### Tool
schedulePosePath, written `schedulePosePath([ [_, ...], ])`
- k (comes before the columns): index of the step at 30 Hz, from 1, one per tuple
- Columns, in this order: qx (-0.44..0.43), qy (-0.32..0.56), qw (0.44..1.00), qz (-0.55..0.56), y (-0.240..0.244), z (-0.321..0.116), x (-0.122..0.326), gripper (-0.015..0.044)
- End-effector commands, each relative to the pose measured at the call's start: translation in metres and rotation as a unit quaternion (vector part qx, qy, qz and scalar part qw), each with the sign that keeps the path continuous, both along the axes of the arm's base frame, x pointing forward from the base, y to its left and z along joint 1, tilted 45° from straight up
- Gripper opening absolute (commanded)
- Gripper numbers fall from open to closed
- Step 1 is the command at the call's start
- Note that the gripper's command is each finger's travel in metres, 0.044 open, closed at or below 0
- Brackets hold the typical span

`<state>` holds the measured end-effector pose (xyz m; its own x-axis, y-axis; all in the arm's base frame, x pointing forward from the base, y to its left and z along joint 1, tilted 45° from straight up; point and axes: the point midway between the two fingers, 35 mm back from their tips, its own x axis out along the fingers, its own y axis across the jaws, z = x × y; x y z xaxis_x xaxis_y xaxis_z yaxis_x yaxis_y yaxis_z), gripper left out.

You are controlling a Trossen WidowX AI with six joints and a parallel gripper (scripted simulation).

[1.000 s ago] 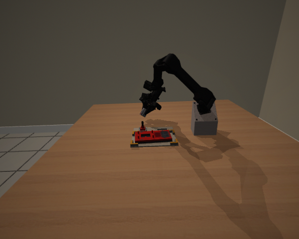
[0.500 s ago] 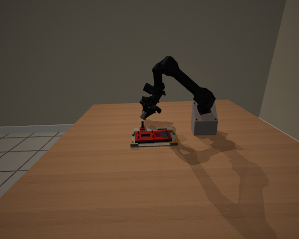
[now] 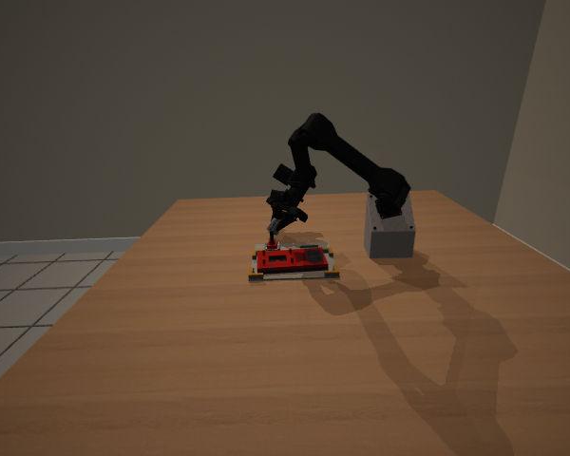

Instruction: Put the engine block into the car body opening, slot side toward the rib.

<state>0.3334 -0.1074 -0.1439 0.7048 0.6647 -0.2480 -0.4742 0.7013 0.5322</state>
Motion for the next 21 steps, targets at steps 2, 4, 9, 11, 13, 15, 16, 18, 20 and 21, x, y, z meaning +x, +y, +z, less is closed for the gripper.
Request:
schedulePosePath([
  [2,0.006,0.007,1.000,-0.001,0.0077,-0.0072,-0.0022,0.0000],
  [4,0.007,0.007,1.000,-0.001,0.0094,-0.0090,-0.0018,0.0000],
  [9,0.007,0.007,1.000,-0.001,0.0136,-0.0132,-0.0009,0.0000],
  [11,0.007,0.007,1.000,-0.001,0.0153,-0.0150,-0.0005,0.0000],
  [13,0.007,0.007,1.000,-0.001,0.0140,-0.0137,0.0002,0.0000],
  [15,0.003,-0.002,1.000,-0.001,0.0097,-0.0097,0.0023,0.0026],
  [16,0.003,-0.002,1.000,-0.001,0.0097,-0.0097,0.0023,0.0053],
  [18,0.003,-0.002,1.000,-0.001,0.0097,-0.0097,0.0023,0.0105],
  [20,0.003,-0.002,1.000,-0.001,0.0097,-0.0097,0.0023,0.0158],
  [21,0.003,-0.002,1.000,-0.001,0.0097,-0.0097,0.0023,0.0184],
])
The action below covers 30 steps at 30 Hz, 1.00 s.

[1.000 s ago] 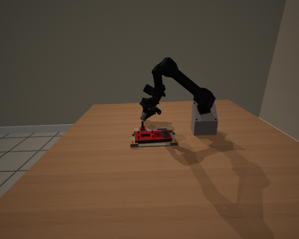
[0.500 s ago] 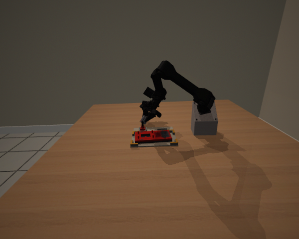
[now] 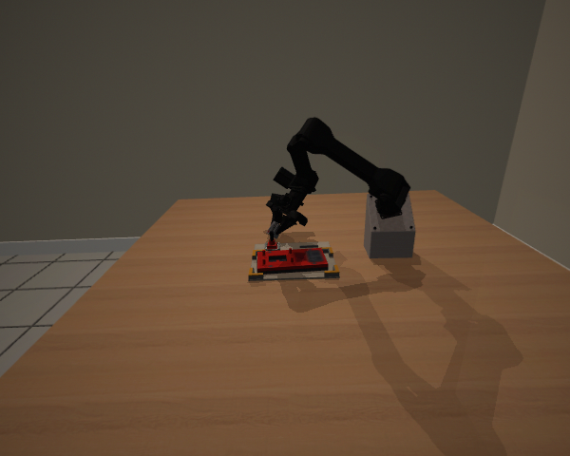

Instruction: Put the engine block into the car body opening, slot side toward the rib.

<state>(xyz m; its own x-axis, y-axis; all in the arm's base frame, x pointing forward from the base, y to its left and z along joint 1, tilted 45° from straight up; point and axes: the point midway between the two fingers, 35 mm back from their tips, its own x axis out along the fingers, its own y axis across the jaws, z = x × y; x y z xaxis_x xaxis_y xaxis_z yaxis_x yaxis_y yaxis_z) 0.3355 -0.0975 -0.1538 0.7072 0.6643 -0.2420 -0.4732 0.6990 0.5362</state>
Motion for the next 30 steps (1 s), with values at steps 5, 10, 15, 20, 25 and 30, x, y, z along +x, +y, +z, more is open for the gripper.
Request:
schedulePosePath([
  [5,-0.001,-0.001,1.000,0.000,0.000,0.000,0.000,0.0315],
  [10,-0.001,-0.001,1.000,0.000,0.000,0.000,0.000,0.0440],
  [15,-0.001,-0.001,1.000,0.000,0.000,0.000,0.000,0.0440],
  [20,0.001,0.007,1.000,0.001,-0.008,0.002,-0.008,0.0440],
  [25,0.001,0.009,1.000,0.001,-0.023,0.006,-0.024,0.0440],
  [30,0.001,0.009,1.000,0.001,-0.031,0.010,-0.033,0.0440],
])
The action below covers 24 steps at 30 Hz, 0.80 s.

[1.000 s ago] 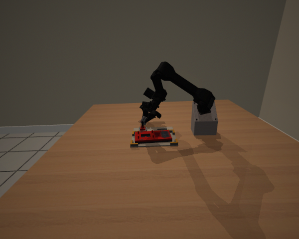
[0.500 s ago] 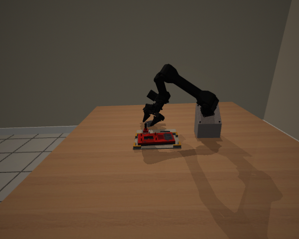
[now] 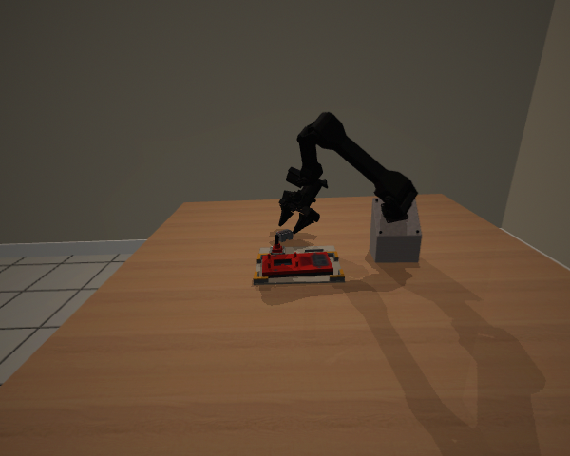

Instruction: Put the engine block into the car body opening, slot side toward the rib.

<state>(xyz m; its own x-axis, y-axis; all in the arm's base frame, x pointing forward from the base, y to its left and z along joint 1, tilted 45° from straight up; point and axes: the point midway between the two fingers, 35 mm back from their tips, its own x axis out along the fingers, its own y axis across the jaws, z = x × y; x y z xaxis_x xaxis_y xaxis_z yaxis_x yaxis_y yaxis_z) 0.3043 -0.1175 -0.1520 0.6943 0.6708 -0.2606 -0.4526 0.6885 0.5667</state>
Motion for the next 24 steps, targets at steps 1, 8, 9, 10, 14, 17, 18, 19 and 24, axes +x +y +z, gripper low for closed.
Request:
schedulePosePath([
  [1,-0.007,-0.012,1.000,-0.001,-0.0108,0.0076,-0.0016,0.0440],
  [8,-0.001,-0.002,1.000,-0.002,-0.0056,0.0026,-0.0034,0.0440],
  [9,-0.001,-0.002,1.000,-0.002,-0.0056,0.0026,-0.0034,0.0440],
  [10,-0.001,-0.002,1.000,-0.002,-0.0056,0.0026,-0.0034,0.0440],
  [14,-0.001,-0.002,1.000,-0.002,-0.0056,0.0026,-0.0034,0.0440],
  [17,-0.001,-0.002,1.000,-0.002,-0.0056,0.0026,-0.0034,0.0440],
  [18,-0.001,-0.002,1.000,-0.002,-0.0056,0.0026,-0.0034,0.0440],
  [19,-0.001,-0.002,1.000,-0.002,-0.0056,0.0026,-0.0034,0.0440],
  [24,-0.013,0.015,1.000,0.008,-0.0067,0.0014,-0.0002,0.0440],
])
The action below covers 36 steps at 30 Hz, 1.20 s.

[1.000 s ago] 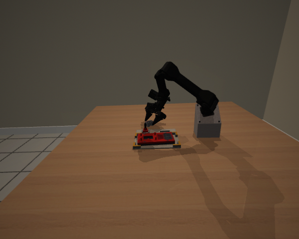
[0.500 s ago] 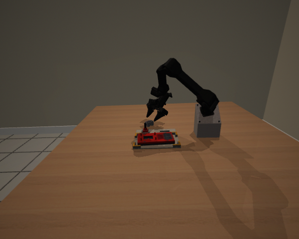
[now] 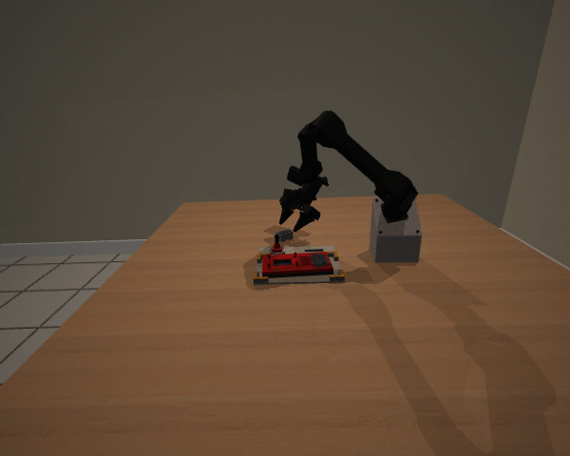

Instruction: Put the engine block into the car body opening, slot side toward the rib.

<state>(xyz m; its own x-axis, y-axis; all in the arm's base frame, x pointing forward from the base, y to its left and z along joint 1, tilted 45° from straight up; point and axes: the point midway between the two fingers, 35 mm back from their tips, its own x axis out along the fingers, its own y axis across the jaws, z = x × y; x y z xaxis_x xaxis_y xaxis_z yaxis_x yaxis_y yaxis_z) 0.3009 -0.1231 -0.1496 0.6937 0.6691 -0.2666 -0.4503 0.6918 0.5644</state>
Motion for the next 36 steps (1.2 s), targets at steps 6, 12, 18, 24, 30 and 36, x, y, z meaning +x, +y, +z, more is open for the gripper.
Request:
schedulePosePath([
  [6,-0.056,0.082,0.993,0.057,-0.005,-0.001,0.013,0.0440],
  [12,-0.104,0.147,0.977,0.113,-0.008,0.006,0.018,0.0440],
  [18,-0.150,0.206,0.951,0.174,-0.010,0.021,0.019,0.0440],
  [24,-0.170,0.229,0.937,0.201,-0.011,0.029,0.018,0.0440],
  [30,-0.169,0.229,0.937,0.201,-0.010,0.032,0.026,0.0440],
  [36,-0.169,0.229,0.937,0.201,0.000,0.021,0.028,0.0440],
])
